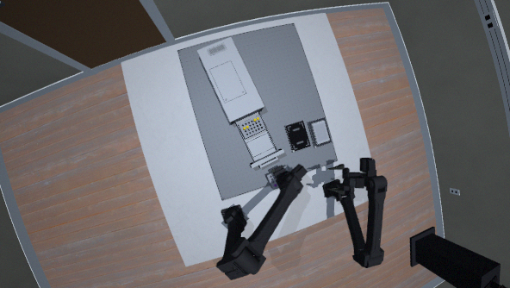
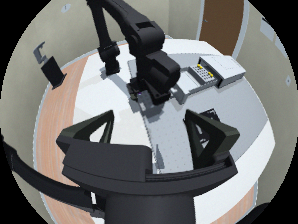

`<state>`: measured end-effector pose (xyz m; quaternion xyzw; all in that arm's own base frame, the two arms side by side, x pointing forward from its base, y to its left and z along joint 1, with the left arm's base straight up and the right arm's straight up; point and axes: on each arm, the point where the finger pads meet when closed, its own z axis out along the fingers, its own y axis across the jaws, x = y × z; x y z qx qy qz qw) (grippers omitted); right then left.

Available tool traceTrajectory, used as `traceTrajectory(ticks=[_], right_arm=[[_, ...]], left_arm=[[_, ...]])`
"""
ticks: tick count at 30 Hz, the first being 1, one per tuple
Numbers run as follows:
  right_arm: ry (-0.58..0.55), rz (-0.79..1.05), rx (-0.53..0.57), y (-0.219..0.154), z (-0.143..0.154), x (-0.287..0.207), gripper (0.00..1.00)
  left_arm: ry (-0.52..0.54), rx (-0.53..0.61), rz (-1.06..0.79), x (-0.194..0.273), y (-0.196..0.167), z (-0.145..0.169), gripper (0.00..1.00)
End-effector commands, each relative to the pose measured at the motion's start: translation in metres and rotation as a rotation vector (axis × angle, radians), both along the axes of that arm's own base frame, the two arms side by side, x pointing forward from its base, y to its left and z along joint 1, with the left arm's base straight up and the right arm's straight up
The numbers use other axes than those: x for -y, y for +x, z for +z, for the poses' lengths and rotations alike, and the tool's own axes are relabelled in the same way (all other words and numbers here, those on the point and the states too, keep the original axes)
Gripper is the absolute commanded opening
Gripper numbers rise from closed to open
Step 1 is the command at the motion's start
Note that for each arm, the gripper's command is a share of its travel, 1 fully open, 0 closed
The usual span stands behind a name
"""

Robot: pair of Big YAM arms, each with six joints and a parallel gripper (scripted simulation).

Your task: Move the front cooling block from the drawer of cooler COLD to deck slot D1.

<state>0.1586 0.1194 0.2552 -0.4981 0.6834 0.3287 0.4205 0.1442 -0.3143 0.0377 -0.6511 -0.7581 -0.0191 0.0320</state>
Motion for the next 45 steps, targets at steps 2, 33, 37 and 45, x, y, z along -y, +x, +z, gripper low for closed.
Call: traceTrajectory(ticks=[2,33,37,45], right_arm=[[-0.003,0.008,0.043,0.006,0.013,0.005,1.00],[-0.004,0.008,0.043,0.006,0.013,0.005,1.00],[-0.004,0.008,0.043,0.006,0.013,0.005,1.00],[-0.004,0.008,0.043,0.006,0.013,0.005,1.00]], left_arm=[[-0.081,0.036,0.014,0.031,0.015,0.012,0.84],[-0.088,0.039,0.016,0.046,0.021,0.024,0.84],[-0.085,0.038,0.015,0.046,0.017,0.018,0.84],[-0.091,0.040,0.016,0.044,0.016,0.014,0.84]])
